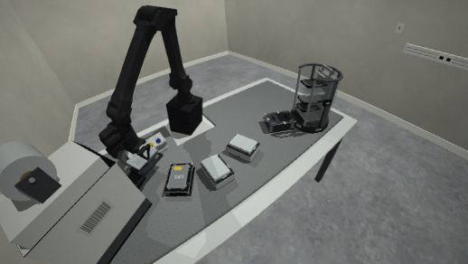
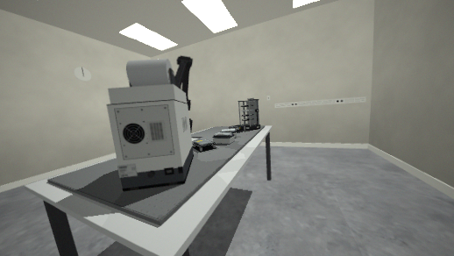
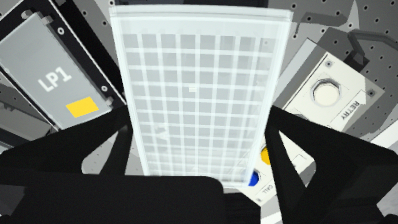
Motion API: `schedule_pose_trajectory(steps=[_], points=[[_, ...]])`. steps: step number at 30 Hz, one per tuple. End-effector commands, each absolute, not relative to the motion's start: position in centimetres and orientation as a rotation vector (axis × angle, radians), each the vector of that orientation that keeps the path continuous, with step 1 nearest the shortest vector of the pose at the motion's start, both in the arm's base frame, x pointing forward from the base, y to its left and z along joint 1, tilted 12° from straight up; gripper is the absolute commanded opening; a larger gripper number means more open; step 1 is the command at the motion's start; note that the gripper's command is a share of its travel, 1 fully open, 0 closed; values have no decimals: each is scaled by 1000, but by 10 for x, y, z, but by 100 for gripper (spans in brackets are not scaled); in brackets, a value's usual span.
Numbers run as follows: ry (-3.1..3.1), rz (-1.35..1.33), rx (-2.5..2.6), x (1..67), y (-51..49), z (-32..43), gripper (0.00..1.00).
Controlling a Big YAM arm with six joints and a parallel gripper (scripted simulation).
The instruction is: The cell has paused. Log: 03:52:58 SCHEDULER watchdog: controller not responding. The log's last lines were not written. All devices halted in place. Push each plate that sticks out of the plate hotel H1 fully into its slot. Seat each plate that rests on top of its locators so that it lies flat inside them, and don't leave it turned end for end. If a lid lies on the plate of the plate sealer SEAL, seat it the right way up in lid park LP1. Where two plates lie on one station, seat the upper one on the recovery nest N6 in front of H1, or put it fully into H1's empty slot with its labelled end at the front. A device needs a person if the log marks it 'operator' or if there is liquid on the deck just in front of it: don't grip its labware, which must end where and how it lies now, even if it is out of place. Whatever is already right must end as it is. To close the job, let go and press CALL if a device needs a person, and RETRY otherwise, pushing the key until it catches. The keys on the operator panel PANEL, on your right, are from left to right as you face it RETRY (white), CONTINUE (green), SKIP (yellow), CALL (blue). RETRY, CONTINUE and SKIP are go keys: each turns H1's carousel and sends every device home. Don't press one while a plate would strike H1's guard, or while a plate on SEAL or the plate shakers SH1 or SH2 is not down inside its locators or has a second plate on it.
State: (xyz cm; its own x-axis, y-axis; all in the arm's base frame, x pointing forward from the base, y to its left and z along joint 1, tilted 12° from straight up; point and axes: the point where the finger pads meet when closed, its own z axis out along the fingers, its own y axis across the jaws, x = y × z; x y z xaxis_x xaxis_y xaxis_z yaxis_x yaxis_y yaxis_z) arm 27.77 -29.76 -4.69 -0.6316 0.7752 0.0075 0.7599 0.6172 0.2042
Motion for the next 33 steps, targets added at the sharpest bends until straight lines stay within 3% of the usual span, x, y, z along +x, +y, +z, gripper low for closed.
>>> schedule_pose_trajectory(steps=[1, 33], points=[[2719, 256, 1284, 285, -318, -27, 84], [2736, 272, 1294, 282, -306, -38, 84]])
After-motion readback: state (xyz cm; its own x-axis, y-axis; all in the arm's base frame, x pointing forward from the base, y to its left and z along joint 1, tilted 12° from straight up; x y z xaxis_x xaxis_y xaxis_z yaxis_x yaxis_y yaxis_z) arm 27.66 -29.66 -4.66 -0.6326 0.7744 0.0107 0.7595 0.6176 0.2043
